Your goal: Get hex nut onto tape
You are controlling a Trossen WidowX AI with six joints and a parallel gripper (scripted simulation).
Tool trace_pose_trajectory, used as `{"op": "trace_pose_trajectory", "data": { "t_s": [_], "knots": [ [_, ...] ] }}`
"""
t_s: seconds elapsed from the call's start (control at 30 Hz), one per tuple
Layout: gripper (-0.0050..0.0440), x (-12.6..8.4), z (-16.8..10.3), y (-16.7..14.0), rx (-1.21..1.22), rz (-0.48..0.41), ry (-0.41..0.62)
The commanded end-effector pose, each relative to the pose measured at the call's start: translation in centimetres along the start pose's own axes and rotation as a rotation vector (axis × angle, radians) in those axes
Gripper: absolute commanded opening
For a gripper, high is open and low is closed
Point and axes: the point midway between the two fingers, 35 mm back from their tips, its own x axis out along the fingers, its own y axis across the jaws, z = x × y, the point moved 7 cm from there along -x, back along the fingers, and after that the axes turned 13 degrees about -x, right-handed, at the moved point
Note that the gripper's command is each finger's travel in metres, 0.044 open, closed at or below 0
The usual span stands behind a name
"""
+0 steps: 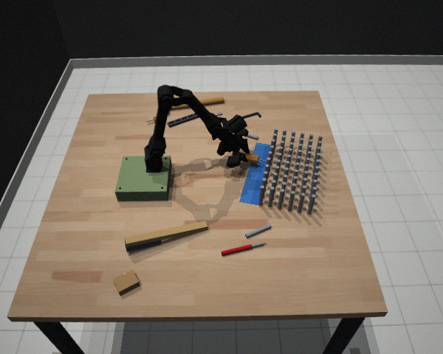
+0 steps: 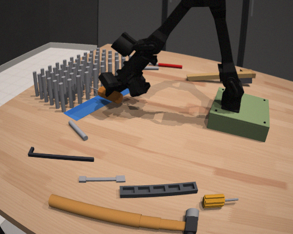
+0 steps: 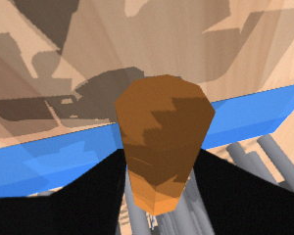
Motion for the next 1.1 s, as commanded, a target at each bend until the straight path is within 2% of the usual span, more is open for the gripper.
{"op": "trace_pose_trajectory", "data": {
  "t_s": [0.0, 0.37, 0.6, 0.63, 1.07],
  "knots": [
    [-0.0050, -0.4, -1.0, -0.2, -0.006, -0.010, 0.030],
    [-0.0050, -0.1, -1.3, -0.2, -0.005, -0.009, 0.027],
    [-0.0050, -0.8, -1.9, -0.4, -0.004, -0.018, 0.054],
    [-0.0050, -0.4, -1.2, -0.2, -0.006, -0.011, 0.032],
    [-0.0050, 0.6, -0.3, 0.0, -0.006, -0.008, 0.021]
  ]
}}
